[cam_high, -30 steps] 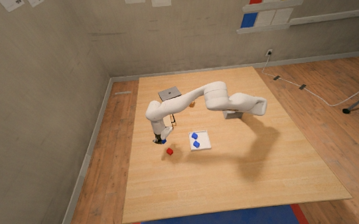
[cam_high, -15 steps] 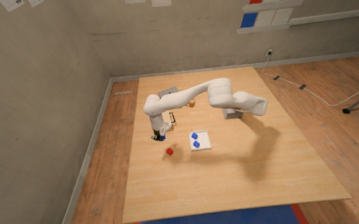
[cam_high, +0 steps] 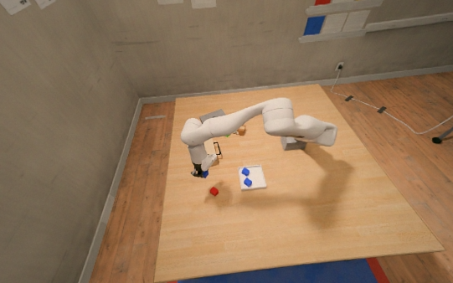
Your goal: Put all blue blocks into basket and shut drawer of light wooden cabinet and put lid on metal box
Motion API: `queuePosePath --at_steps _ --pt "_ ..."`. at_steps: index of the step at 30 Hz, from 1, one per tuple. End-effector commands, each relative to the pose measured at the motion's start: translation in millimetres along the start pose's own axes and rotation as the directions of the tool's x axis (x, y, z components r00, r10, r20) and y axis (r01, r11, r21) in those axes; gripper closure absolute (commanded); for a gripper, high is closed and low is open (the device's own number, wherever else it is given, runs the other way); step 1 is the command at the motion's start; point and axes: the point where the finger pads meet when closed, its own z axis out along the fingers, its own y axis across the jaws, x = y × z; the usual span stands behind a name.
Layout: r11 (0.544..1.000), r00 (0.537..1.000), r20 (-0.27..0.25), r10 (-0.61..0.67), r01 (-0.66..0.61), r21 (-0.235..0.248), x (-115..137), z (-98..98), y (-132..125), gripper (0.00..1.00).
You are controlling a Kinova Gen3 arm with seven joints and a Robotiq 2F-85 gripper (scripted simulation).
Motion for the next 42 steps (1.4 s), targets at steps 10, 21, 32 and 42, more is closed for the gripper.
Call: queuePosePath --at_steps 10,21,32,42 --pt "0.999 0.999 -0.002 -0.036 0.036 -0.009 3.8 -3.4 -3.3 0.90" --pt "0.988 0.989 -0.007 -0.149 0.148 -0.032 17.8 -9.7 -14.1 0.90" --pt "0.916 0.919 0.001 -0.395 0.394 -0.071 53.0 -19.7 -39.2 0.90" --pt "0.790 0.794 0.023 -0.607 0.607 -0.084 90.0 -23.8 -65.6 0.90"
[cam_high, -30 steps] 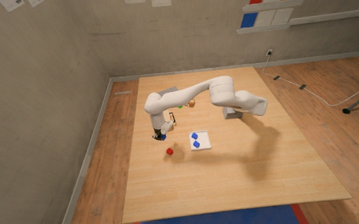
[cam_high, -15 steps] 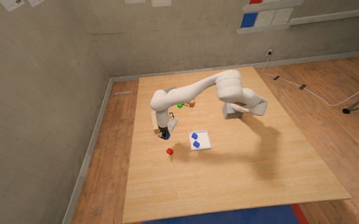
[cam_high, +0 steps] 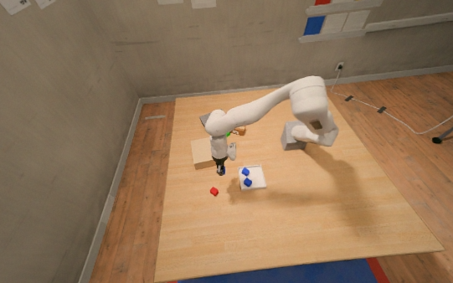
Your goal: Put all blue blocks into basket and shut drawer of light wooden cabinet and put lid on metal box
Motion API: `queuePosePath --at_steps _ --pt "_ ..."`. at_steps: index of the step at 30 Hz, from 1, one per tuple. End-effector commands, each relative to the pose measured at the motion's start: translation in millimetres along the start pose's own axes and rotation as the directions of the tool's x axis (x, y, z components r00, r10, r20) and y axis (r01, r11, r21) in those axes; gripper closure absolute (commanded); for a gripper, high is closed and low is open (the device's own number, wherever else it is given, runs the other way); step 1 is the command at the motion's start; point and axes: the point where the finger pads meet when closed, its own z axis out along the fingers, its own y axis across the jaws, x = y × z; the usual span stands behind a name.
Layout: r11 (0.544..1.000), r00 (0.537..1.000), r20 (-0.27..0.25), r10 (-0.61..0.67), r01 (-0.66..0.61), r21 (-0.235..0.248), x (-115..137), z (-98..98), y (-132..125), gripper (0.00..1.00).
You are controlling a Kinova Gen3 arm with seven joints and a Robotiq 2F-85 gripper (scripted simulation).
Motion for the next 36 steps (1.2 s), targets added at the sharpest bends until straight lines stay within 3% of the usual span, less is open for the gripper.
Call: queuePosePath --at_steps 1,7,9,21,36 --pt "0.991 0.991 0.015 -0.131 0.131 -0.012 23.4 -2.8 -1.7 0.90" --pt "0.946 0.946 0.016 -0.325 0.325 -0.006 62.2 -2.0 -6.3 0.90" --pt "0.946 0.946 0.016 -0.325 0.325 -0.006 62.2 -2.0 -6.3 0.90" --pt "0.774 0.774 -0.008 -0.633 0.633 0.024 135.4 6.5 -21.9 0.90" --pt "0.612 0.614 -0.049 -0.788 0.790 0.040 184.7 15.7 -38.4 0.90"
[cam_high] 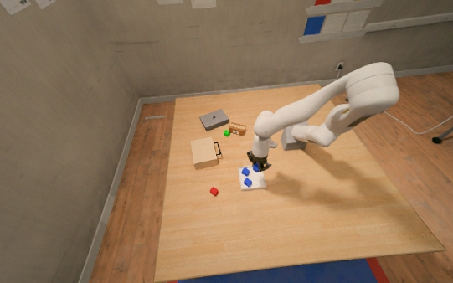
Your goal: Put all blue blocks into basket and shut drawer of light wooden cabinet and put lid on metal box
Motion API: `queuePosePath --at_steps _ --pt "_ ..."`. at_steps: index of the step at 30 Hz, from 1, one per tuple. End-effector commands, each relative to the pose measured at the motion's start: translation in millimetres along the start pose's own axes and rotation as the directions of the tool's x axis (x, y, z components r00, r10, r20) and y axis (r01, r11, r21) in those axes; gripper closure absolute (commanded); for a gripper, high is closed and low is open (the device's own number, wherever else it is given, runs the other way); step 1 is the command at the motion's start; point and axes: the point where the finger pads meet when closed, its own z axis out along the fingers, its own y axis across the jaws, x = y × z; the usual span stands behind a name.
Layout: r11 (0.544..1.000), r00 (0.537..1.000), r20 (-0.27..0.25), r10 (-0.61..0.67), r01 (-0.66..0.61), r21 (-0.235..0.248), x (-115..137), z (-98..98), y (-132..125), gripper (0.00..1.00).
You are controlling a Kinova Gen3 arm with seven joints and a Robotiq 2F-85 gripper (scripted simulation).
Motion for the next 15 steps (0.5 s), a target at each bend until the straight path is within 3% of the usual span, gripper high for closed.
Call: queuePosePath --at_steps 1,15 --pt "0.999 0.999 -0.002 -0.036 0.036 0.005 7.0 1.3 4.0 0.90" --pt "0.997 0.997 -0.010 -0.077 0.077 0.009 15.5 3.4 8.8 0.90"
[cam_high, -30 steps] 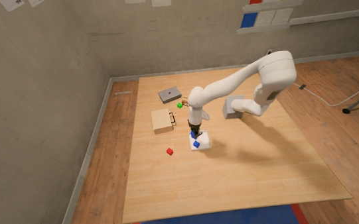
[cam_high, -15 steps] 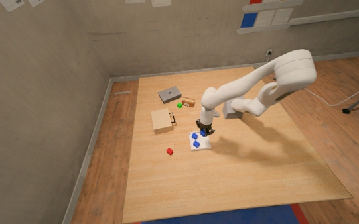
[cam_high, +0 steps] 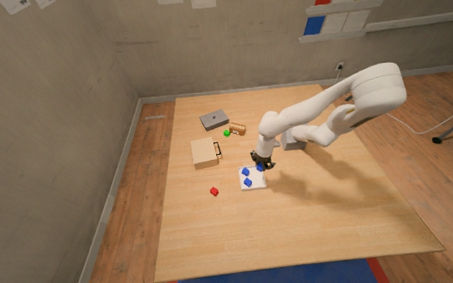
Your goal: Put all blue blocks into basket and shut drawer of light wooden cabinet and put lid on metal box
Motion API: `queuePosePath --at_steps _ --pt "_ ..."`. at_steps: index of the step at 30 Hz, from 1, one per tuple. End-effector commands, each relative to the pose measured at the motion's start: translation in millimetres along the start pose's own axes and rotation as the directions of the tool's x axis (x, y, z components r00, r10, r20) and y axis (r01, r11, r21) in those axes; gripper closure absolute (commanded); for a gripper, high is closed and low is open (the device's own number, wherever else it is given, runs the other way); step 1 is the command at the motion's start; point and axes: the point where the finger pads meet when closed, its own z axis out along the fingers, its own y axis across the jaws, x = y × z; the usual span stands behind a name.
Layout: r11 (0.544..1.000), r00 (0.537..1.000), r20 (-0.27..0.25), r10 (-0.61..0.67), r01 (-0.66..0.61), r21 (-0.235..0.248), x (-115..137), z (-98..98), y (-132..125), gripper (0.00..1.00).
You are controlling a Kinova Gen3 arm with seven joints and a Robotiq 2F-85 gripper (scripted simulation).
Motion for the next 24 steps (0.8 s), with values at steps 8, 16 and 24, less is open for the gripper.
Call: queuePosePath --at_steps 8,16,24 --pt "1.000 1.000 0.001 0.000 0.000 0.001 0.0 -0.1 -0.3 0.90" --pt "1.000 1.000 0.001 0.000 0.000 0.001 0.0 1.1 -0.3 0.90" --pt "1.000 1.000 0.002 0.000 0.000 0.000 0.0 5.3 -0.2 0.90"
